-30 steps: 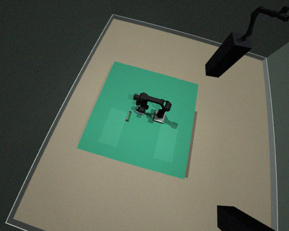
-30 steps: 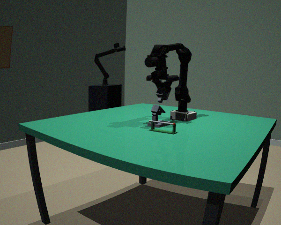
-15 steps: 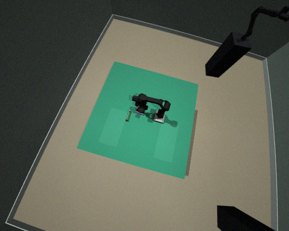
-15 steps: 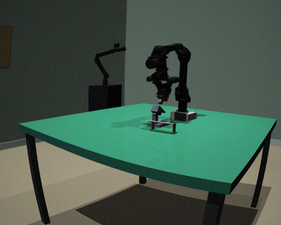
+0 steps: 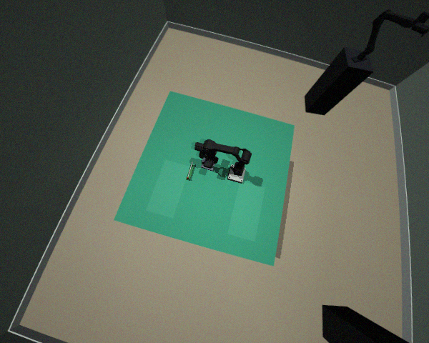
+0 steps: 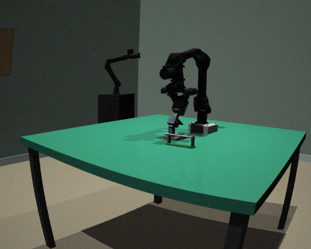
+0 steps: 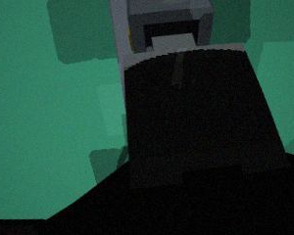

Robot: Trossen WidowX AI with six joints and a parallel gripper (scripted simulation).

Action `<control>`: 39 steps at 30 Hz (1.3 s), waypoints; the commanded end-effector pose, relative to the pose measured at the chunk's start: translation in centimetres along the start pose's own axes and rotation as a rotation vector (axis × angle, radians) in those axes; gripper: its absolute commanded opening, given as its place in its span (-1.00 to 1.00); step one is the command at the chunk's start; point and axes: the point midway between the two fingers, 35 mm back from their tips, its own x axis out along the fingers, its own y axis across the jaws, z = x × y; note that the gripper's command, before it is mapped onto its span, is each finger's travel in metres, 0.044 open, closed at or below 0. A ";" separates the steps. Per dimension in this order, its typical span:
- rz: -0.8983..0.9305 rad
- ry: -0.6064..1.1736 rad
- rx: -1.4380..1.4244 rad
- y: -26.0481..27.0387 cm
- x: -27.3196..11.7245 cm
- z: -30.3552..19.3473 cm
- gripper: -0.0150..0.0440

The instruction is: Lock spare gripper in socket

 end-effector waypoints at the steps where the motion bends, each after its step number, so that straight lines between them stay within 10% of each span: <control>1: -0.003 0.001 0.007 0.0 0.4 0.3 -0.49; 39: -0.001 0.001 0.001 0.0 2.5 2.3 -0.40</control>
